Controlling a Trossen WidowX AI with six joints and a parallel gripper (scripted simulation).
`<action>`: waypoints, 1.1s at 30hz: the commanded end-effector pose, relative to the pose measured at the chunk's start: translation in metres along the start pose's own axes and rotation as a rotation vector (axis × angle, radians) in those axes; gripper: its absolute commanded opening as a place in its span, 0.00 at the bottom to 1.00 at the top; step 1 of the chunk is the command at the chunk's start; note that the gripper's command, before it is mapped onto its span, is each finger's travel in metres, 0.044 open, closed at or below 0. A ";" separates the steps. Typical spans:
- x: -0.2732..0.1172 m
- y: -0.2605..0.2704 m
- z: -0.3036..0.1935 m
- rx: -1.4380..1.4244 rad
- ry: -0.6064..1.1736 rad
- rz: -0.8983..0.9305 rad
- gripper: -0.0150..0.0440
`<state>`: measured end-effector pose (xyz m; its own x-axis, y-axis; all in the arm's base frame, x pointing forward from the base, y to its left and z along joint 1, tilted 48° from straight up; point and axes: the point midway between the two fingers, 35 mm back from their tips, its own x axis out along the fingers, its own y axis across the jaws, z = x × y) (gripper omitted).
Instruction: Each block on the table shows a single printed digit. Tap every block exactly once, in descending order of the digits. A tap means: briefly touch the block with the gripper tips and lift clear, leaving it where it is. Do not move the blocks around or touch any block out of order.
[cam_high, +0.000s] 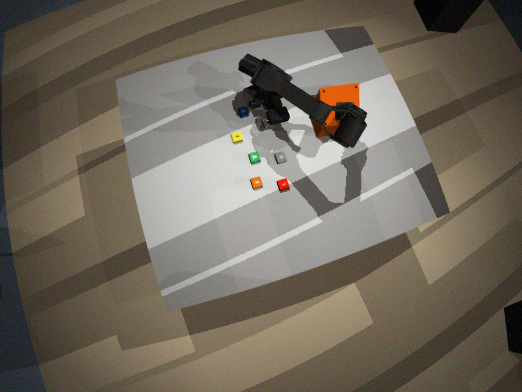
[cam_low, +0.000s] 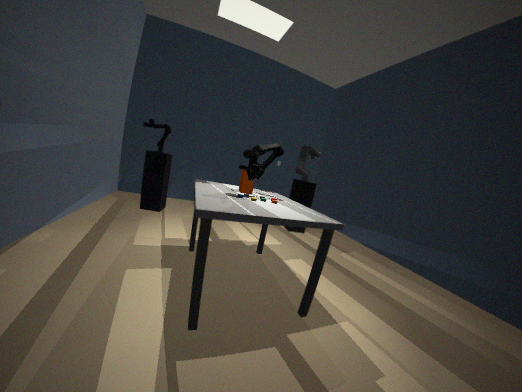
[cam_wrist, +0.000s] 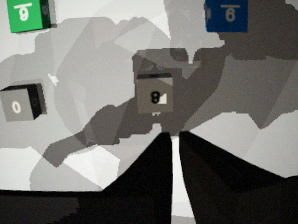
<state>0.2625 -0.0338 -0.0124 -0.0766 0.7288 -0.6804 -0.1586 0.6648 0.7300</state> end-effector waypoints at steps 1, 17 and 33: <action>0.003 0.007 -0.011 -0.004 0.009 -0.002 0.29; 0.085 0.008 -0.012 -0.005 0.009 0.002 0.29; 0.111 0.008 -0.012 -0.004 0.009 0.003 0.29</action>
<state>0.2442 0.0440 -0.0788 -0.0799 0.7232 -0.6860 -0.1722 0.6678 0.7241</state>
